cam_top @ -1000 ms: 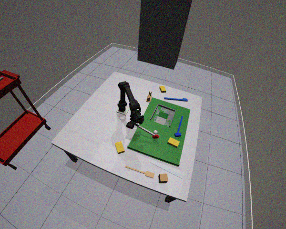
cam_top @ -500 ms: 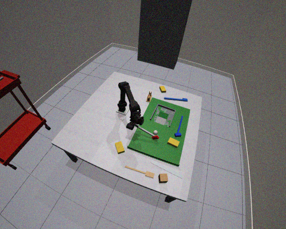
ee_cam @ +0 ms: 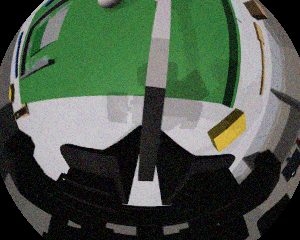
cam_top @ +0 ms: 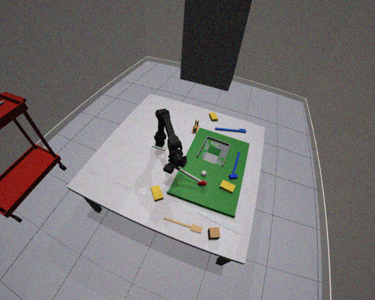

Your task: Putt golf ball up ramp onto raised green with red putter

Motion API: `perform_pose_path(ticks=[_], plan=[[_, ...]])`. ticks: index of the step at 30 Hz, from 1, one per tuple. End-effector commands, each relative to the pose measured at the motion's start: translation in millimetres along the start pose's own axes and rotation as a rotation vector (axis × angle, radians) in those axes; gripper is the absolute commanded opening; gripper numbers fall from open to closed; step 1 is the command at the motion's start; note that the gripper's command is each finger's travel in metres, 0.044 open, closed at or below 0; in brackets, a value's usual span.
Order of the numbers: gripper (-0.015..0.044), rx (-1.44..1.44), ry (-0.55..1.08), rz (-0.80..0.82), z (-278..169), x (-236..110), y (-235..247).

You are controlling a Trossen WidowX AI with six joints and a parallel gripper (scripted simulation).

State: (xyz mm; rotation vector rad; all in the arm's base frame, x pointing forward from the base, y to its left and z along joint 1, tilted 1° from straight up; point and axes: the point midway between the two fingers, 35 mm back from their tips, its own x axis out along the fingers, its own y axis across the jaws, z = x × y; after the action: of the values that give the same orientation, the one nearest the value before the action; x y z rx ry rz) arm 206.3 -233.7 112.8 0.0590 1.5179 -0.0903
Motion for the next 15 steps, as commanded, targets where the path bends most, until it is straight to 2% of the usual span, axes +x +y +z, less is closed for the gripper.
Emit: perform_pose_path(ticks=[1,5,15], plan=[[0.0,0.0,0.0,0.0,0,0,0],[0.0,0.0,0.0,0.001,2,-1,9],[0.0,-0.006,-0.004,0.009,1,-1,133]])
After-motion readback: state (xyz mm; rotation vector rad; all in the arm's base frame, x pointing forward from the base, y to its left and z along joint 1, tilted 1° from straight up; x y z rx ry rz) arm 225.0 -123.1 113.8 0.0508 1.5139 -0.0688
